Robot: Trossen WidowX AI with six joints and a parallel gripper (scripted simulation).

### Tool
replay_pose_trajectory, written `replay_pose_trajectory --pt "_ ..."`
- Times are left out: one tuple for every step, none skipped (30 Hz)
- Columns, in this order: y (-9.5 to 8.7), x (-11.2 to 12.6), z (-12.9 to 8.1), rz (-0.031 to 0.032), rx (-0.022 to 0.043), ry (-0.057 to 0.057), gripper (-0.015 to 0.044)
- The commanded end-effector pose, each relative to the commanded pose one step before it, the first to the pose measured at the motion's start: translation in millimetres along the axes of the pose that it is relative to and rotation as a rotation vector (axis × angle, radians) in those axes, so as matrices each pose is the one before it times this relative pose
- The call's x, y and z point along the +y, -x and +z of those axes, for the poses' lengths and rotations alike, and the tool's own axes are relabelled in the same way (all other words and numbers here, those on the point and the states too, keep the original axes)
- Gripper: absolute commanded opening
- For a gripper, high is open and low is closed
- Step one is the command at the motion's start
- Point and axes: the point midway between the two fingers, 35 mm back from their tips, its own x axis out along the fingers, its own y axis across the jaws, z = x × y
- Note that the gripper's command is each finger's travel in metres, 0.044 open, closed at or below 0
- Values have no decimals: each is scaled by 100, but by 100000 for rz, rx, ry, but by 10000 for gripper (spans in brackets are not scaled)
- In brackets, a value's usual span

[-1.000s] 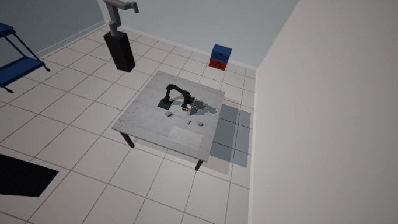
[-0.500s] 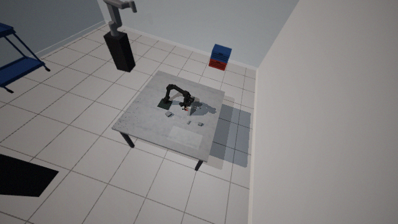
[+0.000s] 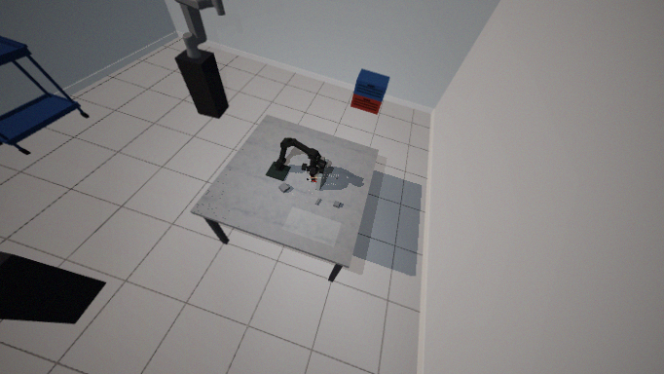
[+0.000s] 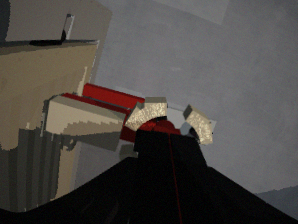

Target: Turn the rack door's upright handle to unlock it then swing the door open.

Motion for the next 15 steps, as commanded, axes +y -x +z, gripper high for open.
replay_pose_trajectory --pt "-26 11 20 41 -103 -25641 25" --pt "0 0 0 -2 0 -4929 25" --pt "0 0 0 -2 0 -4929 25" --pt "0 0 0 -2 0 -4927 25" --pt "0 0 0 -2 0 -4048 25" --pt "0 0 0 -1 0 -2429 25" --pt "0 0 0 0 0 -810 25" --pt "0 0 0 0 0 0 25" --pt "0 0 0 0 0 0 25" --pt "0 0 0 0 0 0 25" --pt "0 0 0 0 0 0 25" --pt "0 0 0 0 0 0 25" --pt "0 0 0 0 0 0 25" --pt "0 0 0 0 0 0 25" --pt "0 0 0 0 0 0 25"
